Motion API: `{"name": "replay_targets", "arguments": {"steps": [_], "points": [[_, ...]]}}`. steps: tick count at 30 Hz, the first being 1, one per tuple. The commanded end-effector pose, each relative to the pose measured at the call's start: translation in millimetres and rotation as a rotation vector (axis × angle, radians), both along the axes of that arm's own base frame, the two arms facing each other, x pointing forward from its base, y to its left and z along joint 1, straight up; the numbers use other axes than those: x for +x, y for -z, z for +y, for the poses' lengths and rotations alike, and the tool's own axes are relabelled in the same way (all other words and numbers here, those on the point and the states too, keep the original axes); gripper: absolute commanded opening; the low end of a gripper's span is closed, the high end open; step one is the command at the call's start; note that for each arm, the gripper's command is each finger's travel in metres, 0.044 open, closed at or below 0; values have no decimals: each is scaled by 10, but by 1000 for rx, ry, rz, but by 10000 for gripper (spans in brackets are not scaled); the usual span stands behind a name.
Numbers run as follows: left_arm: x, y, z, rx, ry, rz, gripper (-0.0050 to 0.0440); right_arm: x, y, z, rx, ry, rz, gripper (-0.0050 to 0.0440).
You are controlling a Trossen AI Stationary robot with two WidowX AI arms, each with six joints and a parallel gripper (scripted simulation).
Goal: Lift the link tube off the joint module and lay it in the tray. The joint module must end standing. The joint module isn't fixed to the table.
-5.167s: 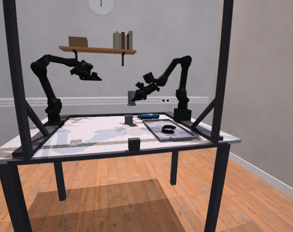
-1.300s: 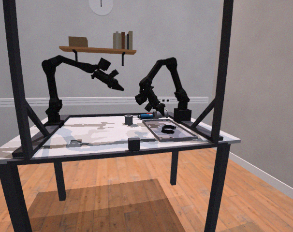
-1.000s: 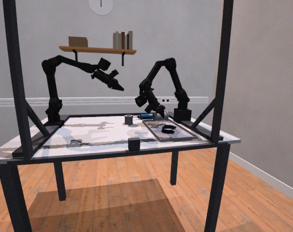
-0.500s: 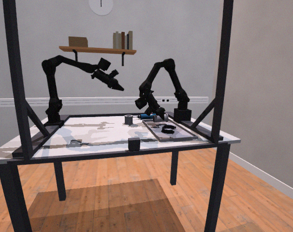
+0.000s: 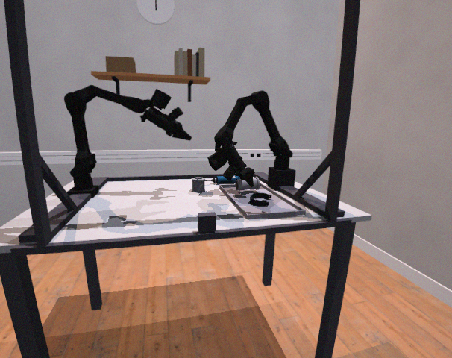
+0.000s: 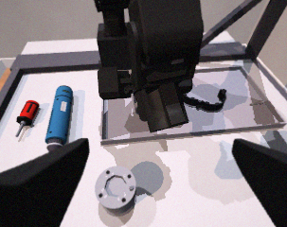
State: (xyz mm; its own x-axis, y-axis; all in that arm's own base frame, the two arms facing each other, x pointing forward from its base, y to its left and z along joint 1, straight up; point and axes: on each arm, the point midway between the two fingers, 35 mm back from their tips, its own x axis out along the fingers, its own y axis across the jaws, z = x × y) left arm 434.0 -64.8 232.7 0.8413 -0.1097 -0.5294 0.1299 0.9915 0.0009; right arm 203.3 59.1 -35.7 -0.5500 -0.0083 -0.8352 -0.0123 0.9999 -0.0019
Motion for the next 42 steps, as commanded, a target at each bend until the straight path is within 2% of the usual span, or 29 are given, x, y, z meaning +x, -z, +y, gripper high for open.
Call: {"name": "replay_targets", "arguments": {"steps": [1, 26, 33, 35, 38, 42], "points": [[4, -113, -2, -5, -2, -27, 440, -13, 8, 2, 5, 0, 3, 212], [4, -113, -2, -5, -2, -27, 440, 29, 48, 8, 6, 0, -15, 212], [4, -113, -2, -5, -2, -27, 440, 29, 48, 8, 6, 0, -15, 380], [4, -113, -2, -5, -2, -27, 440, 29, 48, 8, 6, 0, -15, 380], [4, -113, -2, -5, -2, -27, 440, 29, 48, 8, 6, 0, -15, 440], [4, -113, -2, -5, -2, -27, 440, 29, 48, 8, 6, 0, -15, 440]]}}
